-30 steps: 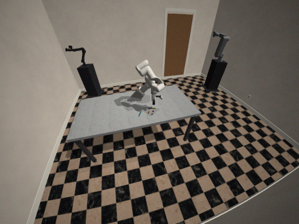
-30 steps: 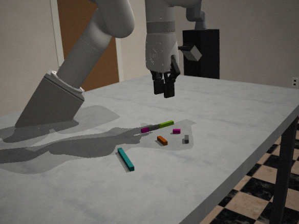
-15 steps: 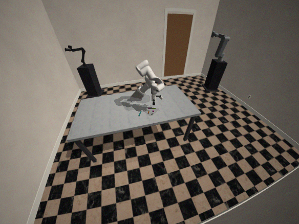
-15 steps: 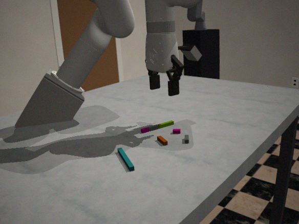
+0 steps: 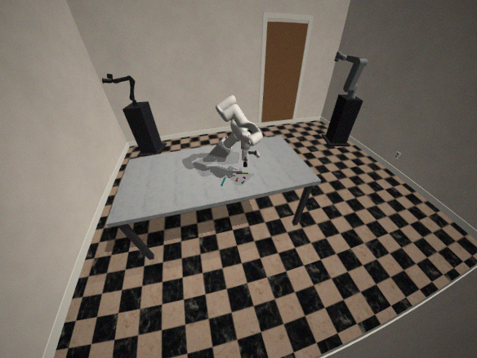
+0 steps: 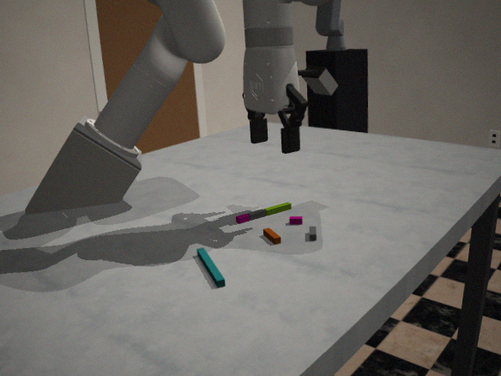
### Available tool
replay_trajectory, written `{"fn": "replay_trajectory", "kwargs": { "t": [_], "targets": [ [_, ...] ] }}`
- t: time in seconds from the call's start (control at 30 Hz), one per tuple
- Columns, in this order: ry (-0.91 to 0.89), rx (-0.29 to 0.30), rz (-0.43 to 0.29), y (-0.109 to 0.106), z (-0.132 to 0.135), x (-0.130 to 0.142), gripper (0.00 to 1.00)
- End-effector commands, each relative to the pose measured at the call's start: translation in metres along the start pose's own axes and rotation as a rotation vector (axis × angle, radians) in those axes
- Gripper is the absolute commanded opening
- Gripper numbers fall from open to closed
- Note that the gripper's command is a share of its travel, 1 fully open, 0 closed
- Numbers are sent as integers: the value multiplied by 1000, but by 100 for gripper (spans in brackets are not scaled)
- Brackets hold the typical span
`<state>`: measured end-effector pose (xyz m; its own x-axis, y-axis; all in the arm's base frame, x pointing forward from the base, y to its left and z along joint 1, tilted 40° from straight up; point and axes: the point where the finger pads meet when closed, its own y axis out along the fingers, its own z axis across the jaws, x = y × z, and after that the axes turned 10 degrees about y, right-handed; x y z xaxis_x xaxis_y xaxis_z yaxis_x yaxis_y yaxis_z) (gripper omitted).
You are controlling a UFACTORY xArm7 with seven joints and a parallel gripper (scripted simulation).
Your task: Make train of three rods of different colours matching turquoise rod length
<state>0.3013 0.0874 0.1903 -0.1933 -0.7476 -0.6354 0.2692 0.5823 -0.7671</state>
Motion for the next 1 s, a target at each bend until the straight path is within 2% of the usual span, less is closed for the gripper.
{"fn": "replay_trajectory", "kwargs": {
  "t": [0.0, 0.17, 0.23, 0.47, 0.97],
  "targets": [
    [1, 2, 1, -15, 1, 0, 100],
    [1, 2, 1, -42, 1, 0, 100],
    [1, 2, 1, -42, 1, 0, 100],
    [1, 2, 1, -71, 1, 0, 100],
    [1, 2, 1, -76, 1, 0, 100]
  ]
}}
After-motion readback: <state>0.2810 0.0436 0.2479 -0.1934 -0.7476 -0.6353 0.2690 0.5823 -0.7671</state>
